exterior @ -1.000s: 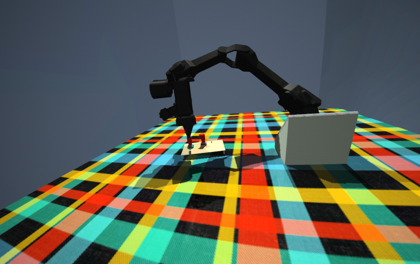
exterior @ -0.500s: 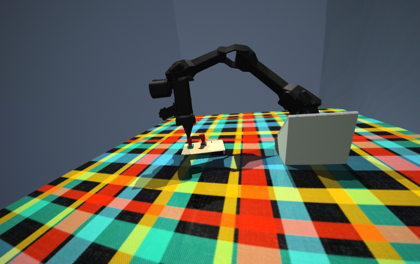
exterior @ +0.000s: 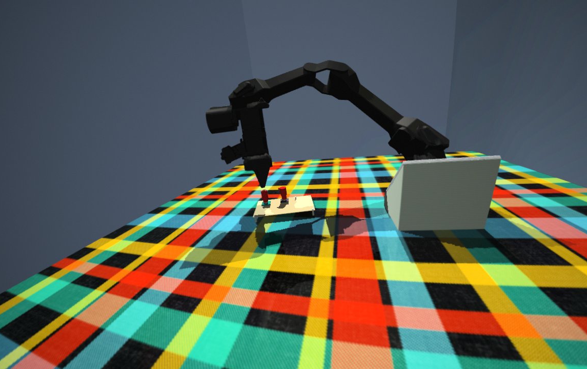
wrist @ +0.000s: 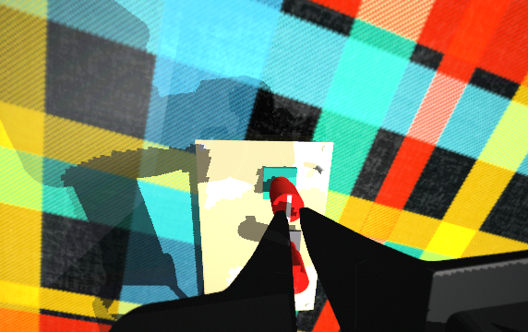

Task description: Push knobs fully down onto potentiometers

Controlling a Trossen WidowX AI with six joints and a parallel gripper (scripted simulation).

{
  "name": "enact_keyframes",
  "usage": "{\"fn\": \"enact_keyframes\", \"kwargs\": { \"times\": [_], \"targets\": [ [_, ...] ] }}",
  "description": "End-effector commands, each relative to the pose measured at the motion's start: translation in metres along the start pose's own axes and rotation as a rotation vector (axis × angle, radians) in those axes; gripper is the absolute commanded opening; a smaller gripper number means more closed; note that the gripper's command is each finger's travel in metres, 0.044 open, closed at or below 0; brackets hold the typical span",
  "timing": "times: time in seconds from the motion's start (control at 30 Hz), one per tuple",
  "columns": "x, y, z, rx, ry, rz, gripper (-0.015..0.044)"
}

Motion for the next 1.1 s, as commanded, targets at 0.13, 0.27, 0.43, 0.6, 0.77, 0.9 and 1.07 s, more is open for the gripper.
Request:
{"fn": "enact_keyframes", "kwargs": {
  "times": [0.13, 0.27, 0.43, 0.6, 0.77, 0.9, 1.07],
  "targets": [
    [0.000, 0.002, -0.001, 0.000, 0.002, 0.004, 0.0210],
    [-0.025, -0.010, 0.009, 0.006, 0.000, 0.004, 0.0315],
    [-0.080, -0.026, 0.029, 0.012, -0.002, 0.006, 0.0440],
    [-0.140, -0.031, 0.043, 0.010, -0.004, 0.012, 0.0440],
    [-0.183, -0.027, 0.051, 0.004, -0.004, 0.017, 0.0440],
    [-0.183, -0.027, 0.051, 0.004, -0.004, 0.017, 0.0440],
    [-0.183, -0.027, 0.051, 0.004, -0.004, 0.017, 0.0440]
  ]
}}
Point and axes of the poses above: the point midway between the two fingers, 35 mm back from their tips, its own y axis out along the fingers, its own z axis across the jaws, x = y × z, the point moved 10 cm from there along -y, back along the fingers, and after that the axes turned 9 degrees about y, right-handed, at the moved point
